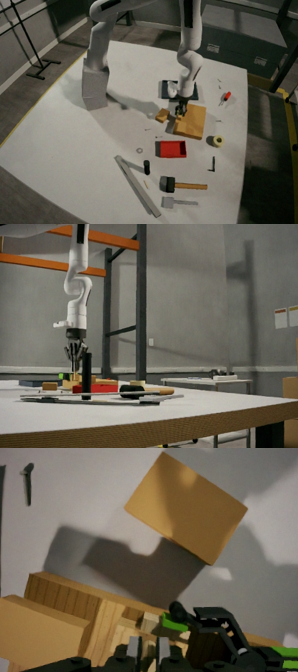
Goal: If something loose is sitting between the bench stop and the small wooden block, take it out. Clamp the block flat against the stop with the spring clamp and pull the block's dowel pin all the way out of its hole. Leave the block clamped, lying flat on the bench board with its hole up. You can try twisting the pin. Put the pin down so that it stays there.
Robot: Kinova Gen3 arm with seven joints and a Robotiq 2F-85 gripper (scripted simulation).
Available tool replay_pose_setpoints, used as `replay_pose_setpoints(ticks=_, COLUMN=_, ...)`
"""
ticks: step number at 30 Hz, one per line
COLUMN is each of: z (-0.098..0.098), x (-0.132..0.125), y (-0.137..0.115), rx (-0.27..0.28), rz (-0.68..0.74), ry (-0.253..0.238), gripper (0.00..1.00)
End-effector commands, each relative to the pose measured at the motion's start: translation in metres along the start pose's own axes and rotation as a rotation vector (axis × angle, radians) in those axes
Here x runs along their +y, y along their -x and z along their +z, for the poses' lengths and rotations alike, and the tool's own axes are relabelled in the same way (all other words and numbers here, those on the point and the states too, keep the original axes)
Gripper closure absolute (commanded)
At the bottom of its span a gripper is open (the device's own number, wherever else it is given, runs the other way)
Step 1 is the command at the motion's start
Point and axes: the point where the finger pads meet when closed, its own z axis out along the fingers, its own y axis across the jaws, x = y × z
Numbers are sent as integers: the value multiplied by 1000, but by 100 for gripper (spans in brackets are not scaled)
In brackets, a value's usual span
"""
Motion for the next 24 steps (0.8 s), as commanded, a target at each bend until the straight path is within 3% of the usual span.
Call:
replay_pose_setpoints(ticks=1, z=-1, x=-1, y=1, rx=-1, rz=-32, ry=0, gripper=90)
replay_pose_setpoints(ticks=24, z=-1, x=-1, y=1, rx=-1, rz=-187, ry=0, gripper=90)
